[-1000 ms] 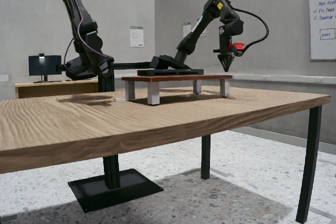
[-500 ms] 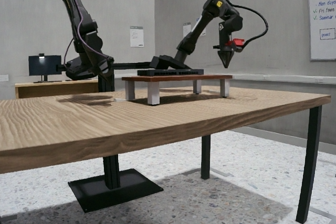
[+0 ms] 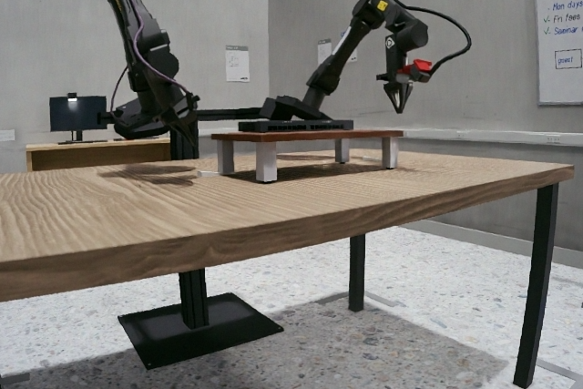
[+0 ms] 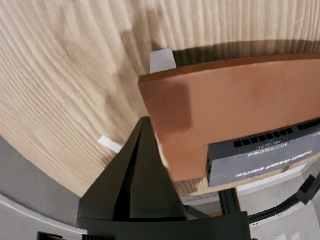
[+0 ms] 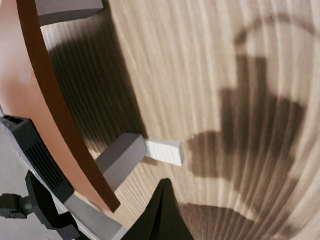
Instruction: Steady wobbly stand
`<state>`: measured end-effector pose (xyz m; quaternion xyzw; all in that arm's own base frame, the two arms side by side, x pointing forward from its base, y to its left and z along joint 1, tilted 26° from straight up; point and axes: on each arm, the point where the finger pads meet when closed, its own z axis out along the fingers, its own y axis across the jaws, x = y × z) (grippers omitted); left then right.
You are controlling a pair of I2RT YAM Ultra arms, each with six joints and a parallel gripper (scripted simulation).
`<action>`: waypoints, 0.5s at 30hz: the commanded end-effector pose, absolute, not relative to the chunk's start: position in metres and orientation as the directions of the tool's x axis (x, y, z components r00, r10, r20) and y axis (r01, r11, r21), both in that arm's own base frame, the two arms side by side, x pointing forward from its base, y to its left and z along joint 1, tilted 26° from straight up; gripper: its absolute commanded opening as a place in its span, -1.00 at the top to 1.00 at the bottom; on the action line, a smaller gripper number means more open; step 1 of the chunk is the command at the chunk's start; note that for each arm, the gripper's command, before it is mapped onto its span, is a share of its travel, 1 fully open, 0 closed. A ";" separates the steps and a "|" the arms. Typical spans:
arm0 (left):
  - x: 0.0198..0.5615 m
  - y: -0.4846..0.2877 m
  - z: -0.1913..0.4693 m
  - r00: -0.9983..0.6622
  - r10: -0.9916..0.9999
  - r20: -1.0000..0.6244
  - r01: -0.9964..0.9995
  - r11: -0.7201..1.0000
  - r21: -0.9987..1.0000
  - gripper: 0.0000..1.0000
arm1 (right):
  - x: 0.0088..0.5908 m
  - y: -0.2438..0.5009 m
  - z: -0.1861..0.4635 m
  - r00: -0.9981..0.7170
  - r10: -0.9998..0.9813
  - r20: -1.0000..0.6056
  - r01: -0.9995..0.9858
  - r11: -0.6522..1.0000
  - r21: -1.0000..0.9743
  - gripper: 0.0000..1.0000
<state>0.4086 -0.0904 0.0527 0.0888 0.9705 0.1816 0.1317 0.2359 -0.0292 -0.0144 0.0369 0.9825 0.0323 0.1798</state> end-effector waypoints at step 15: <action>0.449 -0.080 0.156 -0.769 0.112 -0.630 0.032 0.990 0.137 1.00 | 0.352 -0.035 0.108 -0.687 0.017 -0.726 0.030 1.000 -0.005 1.00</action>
